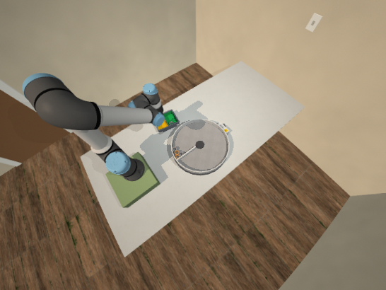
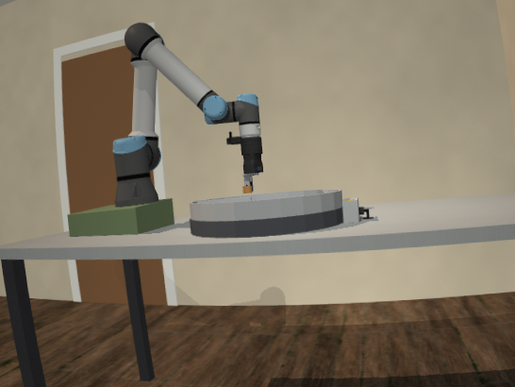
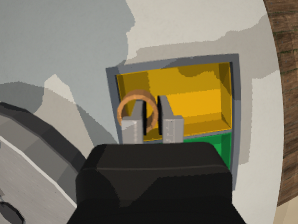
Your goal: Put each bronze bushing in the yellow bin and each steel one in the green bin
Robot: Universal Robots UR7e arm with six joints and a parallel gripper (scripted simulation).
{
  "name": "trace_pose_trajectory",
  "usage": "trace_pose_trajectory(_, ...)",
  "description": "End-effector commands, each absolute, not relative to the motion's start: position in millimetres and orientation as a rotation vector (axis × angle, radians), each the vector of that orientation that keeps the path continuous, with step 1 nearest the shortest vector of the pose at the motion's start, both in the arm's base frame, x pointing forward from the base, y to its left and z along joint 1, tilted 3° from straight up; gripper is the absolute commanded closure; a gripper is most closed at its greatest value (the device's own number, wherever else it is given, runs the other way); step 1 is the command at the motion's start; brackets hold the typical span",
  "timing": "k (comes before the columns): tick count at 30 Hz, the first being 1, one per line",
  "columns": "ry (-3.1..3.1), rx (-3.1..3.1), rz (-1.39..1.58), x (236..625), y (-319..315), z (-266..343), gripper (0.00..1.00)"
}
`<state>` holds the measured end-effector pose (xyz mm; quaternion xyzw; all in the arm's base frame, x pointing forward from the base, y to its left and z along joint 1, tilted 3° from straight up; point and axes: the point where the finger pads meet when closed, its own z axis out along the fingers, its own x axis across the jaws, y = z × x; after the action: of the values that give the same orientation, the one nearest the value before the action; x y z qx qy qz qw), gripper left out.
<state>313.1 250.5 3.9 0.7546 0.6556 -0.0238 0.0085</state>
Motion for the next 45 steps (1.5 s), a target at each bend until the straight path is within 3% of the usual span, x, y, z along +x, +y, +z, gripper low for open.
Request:
trace_pose_trajectory(1,2.048,2.358,-0.071,313.8,250.4,-9.6,1.00)
trace_pose_trajectory(45,2.048,2.358,-0.071,312.9,249.8,-43.9,1.00)
